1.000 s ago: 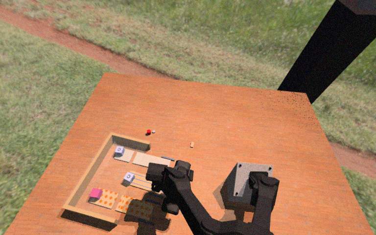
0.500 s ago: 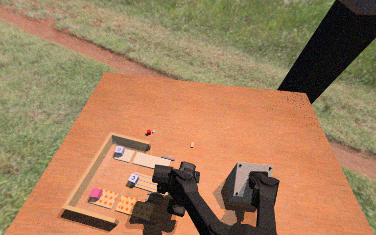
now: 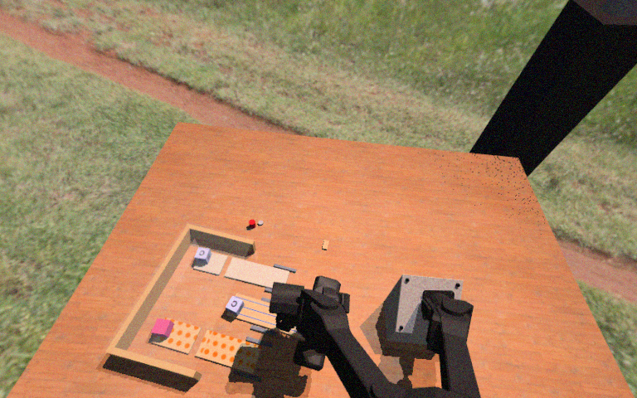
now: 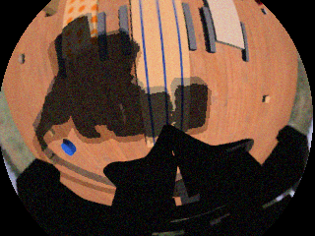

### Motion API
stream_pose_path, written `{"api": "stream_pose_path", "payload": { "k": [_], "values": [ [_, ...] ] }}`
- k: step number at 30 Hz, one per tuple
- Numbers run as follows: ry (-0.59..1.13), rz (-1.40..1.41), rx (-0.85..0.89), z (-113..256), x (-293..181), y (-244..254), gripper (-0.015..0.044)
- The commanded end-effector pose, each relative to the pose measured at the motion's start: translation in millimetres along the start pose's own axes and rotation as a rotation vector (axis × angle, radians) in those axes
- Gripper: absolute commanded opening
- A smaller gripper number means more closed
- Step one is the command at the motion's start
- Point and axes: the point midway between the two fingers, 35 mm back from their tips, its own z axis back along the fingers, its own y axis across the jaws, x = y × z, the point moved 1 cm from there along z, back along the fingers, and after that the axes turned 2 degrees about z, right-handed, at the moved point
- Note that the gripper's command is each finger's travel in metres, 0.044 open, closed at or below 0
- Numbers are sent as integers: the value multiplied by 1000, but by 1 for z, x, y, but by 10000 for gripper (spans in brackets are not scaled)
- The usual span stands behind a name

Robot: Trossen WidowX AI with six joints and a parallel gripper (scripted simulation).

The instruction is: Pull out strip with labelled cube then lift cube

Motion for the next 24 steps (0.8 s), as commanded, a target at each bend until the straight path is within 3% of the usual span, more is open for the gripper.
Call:
{"api": "stream_pose_path", "payload": {
  "k": [1, 24],
  "values": [
    [31, -13, 0, -4, -16, 0, 0],
    [32, -14, 0, -4, -41, 0, 0]
  ]
}}
